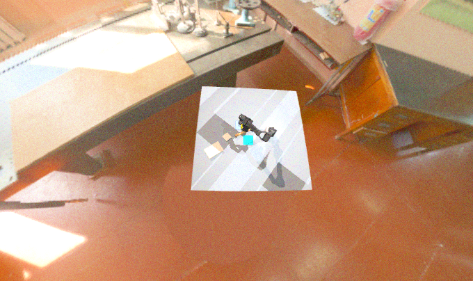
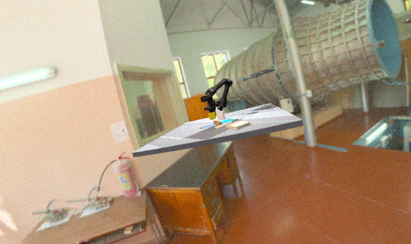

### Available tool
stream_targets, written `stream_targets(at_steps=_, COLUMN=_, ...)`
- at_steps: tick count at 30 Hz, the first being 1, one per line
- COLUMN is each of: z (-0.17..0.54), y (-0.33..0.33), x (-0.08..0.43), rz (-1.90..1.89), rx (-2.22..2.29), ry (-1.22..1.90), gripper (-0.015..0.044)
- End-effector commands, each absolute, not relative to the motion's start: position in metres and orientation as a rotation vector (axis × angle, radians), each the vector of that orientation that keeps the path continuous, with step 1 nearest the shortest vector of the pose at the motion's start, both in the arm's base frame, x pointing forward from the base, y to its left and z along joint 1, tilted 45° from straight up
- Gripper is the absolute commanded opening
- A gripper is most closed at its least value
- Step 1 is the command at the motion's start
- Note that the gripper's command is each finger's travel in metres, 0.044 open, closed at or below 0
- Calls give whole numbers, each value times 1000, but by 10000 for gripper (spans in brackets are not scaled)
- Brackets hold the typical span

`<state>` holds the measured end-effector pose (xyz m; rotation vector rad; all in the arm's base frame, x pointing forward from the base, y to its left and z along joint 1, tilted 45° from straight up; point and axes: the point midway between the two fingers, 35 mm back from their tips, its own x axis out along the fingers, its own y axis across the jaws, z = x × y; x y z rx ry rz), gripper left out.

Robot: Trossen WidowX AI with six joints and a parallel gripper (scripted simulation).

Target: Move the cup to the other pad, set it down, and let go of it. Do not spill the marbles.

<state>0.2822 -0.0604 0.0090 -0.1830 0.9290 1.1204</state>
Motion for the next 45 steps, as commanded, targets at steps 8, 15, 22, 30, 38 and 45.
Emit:
stream_targets(at_steps=8, z=22, y=-46, x=274, rz=1120, rx=-175, ry=926, gripper=0)
stream_targets(at_steps=15, z=31, y=-37, x=270, rz=1120, rx=-174, ry=927, gripper=0)
stream_targets(at_steps=22, z=40, y=-27, x=265, rz=1121, rx=-173, ry=927, gripper=0)
stream_targets(at_steps=30, z=49, y=-17, x=260, rz=1121, rx=-172, ry=927, gripper=0)
stream_targets(at_steps=38, z=58, y=-7, x=255, rz=1121, rx=-172, ry=927, gripper=0)
stream_targets(at_steps=45, z=66, y=1, x=250, rz=1122, rx=-171, ry=927, gripper=0)
